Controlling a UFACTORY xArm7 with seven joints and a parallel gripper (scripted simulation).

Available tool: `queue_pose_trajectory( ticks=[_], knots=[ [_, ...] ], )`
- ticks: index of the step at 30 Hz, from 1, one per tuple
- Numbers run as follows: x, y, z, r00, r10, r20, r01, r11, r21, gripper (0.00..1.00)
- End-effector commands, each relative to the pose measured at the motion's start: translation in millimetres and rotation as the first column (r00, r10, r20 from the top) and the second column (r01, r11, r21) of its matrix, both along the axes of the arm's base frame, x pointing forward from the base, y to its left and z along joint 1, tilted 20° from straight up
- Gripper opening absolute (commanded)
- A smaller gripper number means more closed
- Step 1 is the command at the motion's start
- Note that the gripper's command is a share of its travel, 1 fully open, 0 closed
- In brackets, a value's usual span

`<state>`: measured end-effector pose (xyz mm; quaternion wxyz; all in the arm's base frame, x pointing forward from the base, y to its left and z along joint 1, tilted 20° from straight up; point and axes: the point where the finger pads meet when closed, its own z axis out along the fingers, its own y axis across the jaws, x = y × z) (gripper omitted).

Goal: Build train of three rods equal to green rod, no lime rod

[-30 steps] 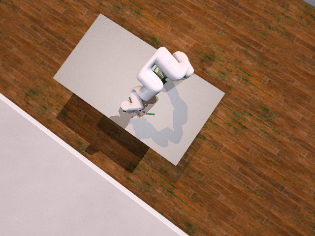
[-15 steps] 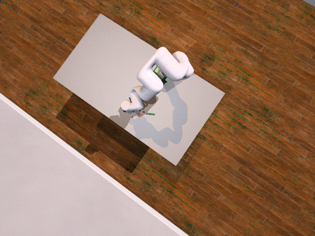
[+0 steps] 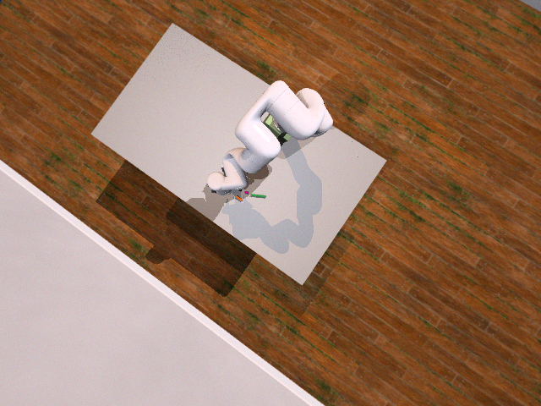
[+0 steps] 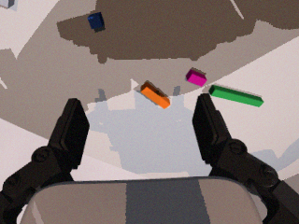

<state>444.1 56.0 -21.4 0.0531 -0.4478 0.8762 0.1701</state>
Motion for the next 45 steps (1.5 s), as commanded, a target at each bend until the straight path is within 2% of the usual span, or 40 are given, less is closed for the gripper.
queue_pose_trajectory(
  ticks=[1,26,29,33,38,40,41,45],
  knots=[
    [2,-1,1,1.0,-0.002,0.004,0.002,1.0,-0.001,1.0],
    [2,-1,1,1.0,-0.002,0.004,0.002,1.0,-0.001,1.0],
    [3,-7,-1,0.998,-0.064,-0.019,0.064,0.998,-0.004,1.0],
    [6,-24,-8,0.968,-0.237,-0.082,0.236,0.971,-0.023,1.0],
    [9,-45,-16,0.894,-0.424,-0.147,0.42,0.906,-0.058,1.0],
    [9,-45,-16,0.894,-0.424,-0.147,0.42,0.906,-0.058,1.0],
    [10,-55,-20,0.842,-0.51,-0.175,0.504,0.86,-0.081,1.0],
    [11,-68,-25,0.767,-0.607,-0.205,0.598,0.793,-0.111,1.0]
  ],
)
